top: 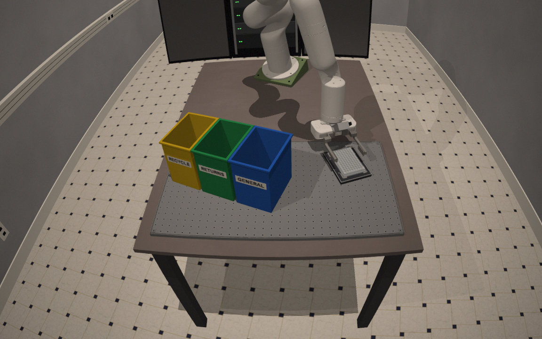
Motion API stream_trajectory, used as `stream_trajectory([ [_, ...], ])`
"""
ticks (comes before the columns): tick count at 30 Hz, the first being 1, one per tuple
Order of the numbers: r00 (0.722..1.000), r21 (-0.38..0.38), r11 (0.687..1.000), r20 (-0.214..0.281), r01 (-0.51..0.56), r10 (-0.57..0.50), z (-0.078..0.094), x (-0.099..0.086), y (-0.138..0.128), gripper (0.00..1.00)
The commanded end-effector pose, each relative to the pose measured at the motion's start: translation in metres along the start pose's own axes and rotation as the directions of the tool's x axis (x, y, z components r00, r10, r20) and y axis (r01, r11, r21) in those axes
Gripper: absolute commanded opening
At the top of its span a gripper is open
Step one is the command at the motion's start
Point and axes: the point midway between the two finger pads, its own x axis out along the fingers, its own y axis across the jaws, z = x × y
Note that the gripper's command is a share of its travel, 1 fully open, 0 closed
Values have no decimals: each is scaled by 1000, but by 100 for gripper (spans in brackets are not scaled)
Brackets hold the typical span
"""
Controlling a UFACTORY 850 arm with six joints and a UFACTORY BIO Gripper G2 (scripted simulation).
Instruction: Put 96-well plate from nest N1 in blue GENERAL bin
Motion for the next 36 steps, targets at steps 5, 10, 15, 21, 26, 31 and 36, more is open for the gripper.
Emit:
stream_trajectory([
  [5, 1000, 0, 1000, 4, 0, 0, -6, 1, 0, 37],
  [10, 1000, 0, 1000, 4, 0, 0, -6, 1, 0, 37],
  [15, 1000, 0, 1000, 3, 0, 0, -6, 1, 0, 37],
  [21, 1000, 0, 1000, 4, 0, 0, -10, 1, 0, 37],
  [26, 1000, -1, 1000, 3, 0, 0, -13, 1, 0, 37],
  [31, 1000, -1, 1000, 3, 0, 0, -15, 1, 0, 37],
  [36, 1000, -1, 1000, 3, 0, 0, -18, 1, 0, 37],
])
